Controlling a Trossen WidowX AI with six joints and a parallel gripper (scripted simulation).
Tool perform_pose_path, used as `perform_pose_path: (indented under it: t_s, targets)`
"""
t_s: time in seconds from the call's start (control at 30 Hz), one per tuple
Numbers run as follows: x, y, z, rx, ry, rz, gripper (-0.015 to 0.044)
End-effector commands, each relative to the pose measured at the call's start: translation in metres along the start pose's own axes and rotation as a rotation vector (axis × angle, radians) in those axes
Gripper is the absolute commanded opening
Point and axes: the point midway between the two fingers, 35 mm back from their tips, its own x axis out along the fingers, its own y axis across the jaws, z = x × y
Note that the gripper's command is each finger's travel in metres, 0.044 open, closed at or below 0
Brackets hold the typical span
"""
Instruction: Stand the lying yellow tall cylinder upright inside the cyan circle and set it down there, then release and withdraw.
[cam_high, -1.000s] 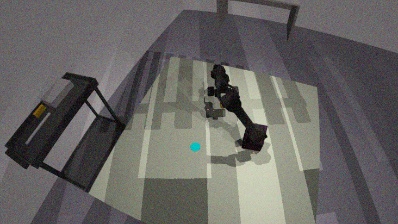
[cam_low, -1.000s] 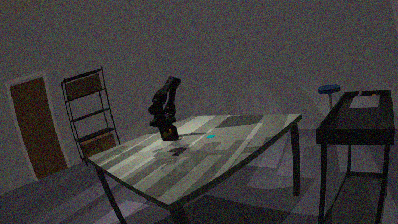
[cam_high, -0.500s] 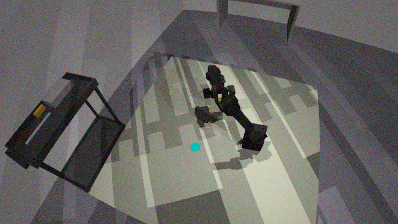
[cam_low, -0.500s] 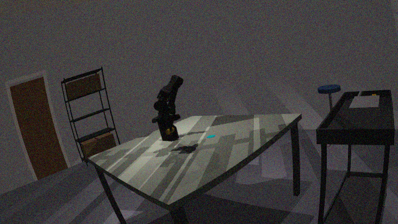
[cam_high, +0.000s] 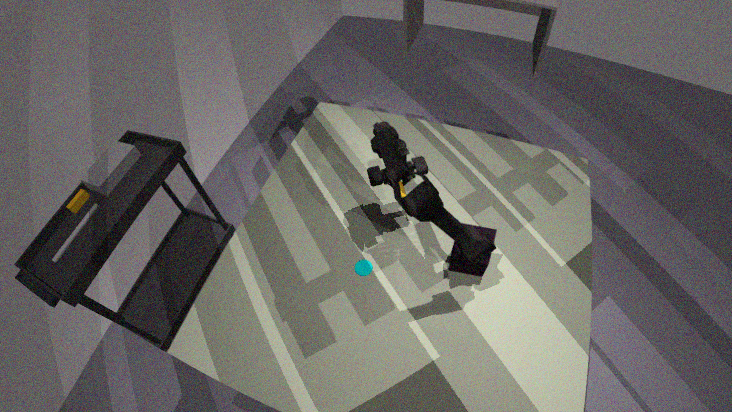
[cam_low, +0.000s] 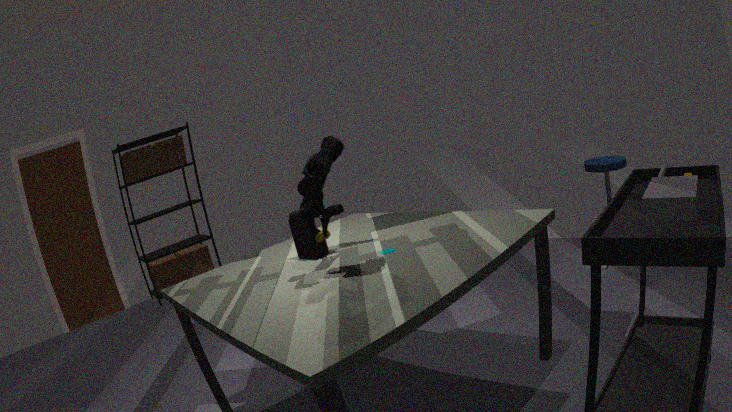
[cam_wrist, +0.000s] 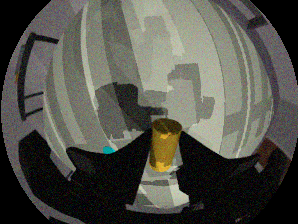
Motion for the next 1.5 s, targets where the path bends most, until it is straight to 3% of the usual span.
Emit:
perform_pose_path:
  t_s: [0.0, 1.47]
  targets:
    - [-0.001, 0.01, -0.007, -0.03, 0.004, 0.004, 0.0105]
    - [-0.017, 0.112, -0.095, -0.35, 0.003, 0.027, 0.0105]
